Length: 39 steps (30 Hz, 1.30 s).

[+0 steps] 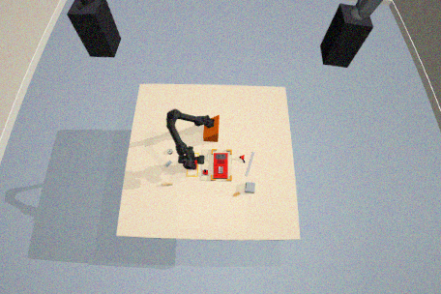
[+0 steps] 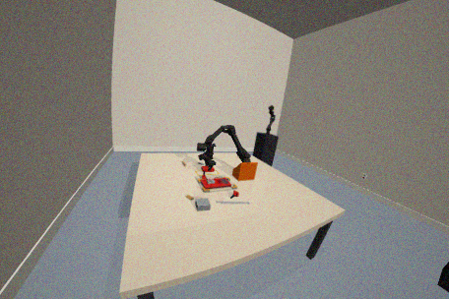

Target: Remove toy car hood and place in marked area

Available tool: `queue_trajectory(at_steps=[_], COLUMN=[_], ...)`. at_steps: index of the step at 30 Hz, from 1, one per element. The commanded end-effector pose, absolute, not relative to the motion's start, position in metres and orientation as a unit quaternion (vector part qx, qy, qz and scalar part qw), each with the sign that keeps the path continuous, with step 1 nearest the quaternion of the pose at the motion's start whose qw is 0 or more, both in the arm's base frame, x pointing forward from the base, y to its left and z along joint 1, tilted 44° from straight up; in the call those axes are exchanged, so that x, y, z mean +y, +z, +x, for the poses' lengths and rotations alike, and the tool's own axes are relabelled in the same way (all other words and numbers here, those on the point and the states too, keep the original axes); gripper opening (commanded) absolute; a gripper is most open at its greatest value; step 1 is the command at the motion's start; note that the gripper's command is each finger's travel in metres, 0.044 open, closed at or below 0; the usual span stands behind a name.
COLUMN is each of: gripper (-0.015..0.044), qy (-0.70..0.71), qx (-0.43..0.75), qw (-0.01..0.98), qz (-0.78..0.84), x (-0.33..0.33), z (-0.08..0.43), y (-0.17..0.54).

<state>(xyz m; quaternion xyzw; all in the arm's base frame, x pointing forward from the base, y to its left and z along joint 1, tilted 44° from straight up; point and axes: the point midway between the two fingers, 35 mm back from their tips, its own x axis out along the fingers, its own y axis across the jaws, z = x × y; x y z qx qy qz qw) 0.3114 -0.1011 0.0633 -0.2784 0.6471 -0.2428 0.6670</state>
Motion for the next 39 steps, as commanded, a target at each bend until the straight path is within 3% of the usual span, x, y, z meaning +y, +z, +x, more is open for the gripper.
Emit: queue_trajectory(at_steps=[1,39], gripper=[0.0000,0.0000], qy=[-0.242,-0.243], qx=[0.648,0.648], qw=[0.665,0.664], qz=[-0.282,-0.282], x=[-0.103,-0.115], z=[0.311,0.312], y=[0.062,0.049])
